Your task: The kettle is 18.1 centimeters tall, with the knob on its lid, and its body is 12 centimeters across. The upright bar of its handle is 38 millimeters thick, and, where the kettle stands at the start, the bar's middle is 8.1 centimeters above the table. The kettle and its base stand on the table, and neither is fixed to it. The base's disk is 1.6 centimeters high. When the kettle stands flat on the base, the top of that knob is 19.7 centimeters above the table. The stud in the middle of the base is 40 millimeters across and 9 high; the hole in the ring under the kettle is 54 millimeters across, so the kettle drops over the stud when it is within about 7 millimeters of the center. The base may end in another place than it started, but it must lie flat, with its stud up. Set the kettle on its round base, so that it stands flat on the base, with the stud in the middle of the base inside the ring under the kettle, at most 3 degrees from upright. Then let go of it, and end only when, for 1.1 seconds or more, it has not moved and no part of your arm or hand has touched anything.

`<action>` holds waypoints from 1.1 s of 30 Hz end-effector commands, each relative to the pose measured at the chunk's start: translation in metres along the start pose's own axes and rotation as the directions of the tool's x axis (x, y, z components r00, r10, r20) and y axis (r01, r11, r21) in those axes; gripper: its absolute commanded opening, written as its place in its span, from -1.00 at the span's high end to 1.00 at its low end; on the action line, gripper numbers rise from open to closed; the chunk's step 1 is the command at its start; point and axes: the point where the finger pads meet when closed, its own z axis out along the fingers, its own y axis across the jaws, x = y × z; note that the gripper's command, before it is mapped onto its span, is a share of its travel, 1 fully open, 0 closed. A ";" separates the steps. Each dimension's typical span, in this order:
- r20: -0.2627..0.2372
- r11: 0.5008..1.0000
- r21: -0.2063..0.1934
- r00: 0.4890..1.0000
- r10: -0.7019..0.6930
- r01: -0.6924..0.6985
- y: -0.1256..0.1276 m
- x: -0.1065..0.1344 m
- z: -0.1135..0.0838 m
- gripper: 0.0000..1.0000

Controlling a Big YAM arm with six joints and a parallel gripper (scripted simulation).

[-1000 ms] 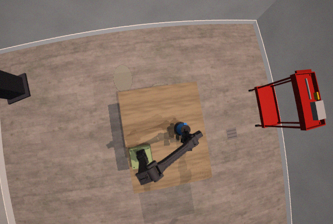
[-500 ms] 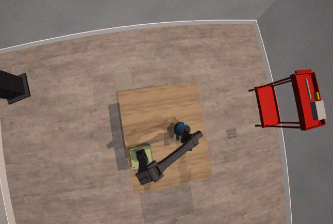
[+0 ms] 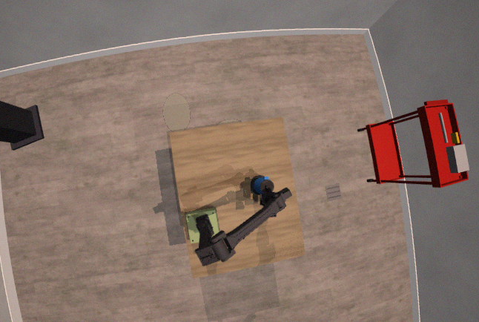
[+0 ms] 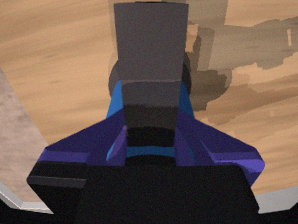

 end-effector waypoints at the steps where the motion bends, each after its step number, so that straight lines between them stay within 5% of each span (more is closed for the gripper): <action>1: -0.037 0.997 -0.072 0.999 0.006 -0.009 0.010 0.006 -0.029 1.00; 4: -0.034 0.998 -0.066 0.999 0.006 -0.008 0.007 0.005 -0.026 1.00; 5: -0.049 0.995 -0.095 0.999 0.006 -0.011 0.019 0.010 -0.043 1.00; 33: -0.044 0.996 -0.086 0.999 0.006 -0.010 0.015 0.008 -0.035 1.00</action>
